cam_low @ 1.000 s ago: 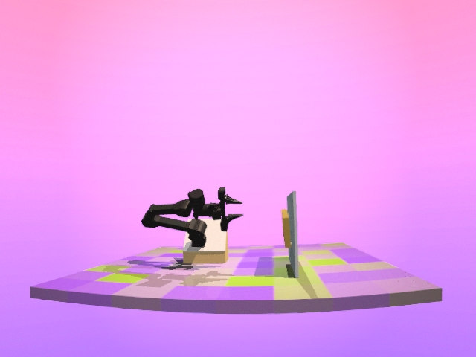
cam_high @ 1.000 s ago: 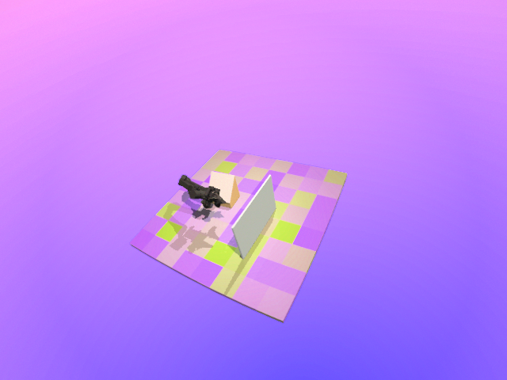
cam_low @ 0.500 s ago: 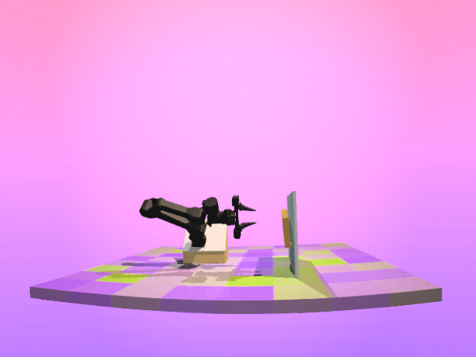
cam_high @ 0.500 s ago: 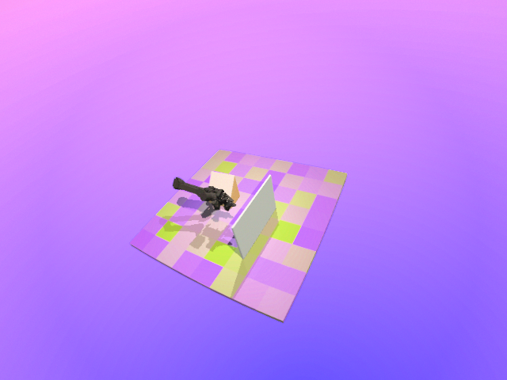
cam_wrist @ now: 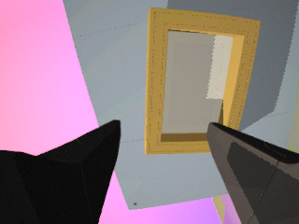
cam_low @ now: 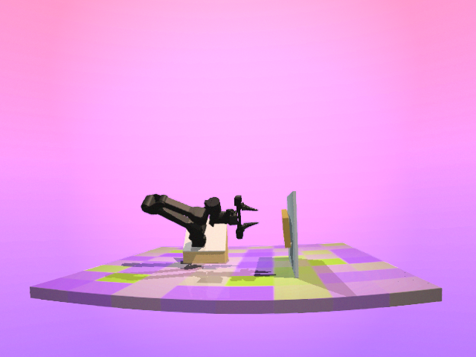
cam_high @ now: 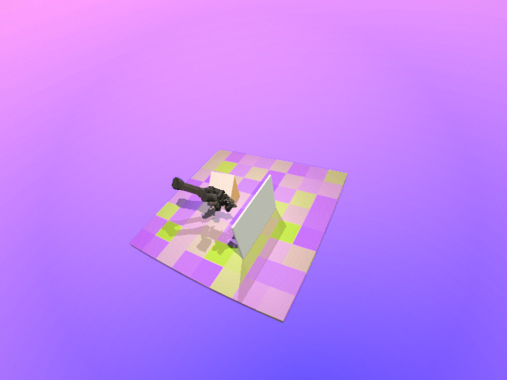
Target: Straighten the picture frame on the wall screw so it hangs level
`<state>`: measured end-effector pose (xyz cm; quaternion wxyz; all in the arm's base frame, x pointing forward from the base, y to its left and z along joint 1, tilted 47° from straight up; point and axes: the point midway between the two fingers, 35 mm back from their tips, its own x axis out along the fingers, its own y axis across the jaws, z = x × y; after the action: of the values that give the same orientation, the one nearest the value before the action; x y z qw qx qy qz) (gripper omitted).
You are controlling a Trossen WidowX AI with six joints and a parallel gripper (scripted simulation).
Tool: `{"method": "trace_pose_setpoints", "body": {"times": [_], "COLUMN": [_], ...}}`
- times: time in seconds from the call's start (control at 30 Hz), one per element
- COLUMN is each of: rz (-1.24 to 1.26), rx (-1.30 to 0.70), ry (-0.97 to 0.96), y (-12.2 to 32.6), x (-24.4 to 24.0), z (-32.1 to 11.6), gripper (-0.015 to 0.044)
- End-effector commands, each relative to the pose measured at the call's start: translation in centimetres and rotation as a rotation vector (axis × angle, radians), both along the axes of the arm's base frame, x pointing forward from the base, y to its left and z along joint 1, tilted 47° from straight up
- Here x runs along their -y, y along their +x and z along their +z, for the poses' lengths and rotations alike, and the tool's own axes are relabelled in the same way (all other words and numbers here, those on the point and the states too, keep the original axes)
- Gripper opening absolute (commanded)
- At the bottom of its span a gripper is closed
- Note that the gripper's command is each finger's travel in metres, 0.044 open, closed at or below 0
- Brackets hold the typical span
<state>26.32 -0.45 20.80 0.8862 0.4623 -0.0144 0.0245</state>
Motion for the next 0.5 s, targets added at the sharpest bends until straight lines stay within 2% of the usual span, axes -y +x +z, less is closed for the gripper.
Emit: {"method": "trace_pose_setpoints", "body": {"times": [0.0, 0.33, 0.47], "rz": [0.003, 0.003, 0.003], "rx": [0.004, 0.007, 0.008], "ry": [-0.006, -0.006, -0.006], "y": [1.2, 7.1, 7.5], "x": [-0.1, -0.3, -0.3], "z": [0.6, 0.5, 0.4], "gripper": [0.026, 0.026, 0.026]}}
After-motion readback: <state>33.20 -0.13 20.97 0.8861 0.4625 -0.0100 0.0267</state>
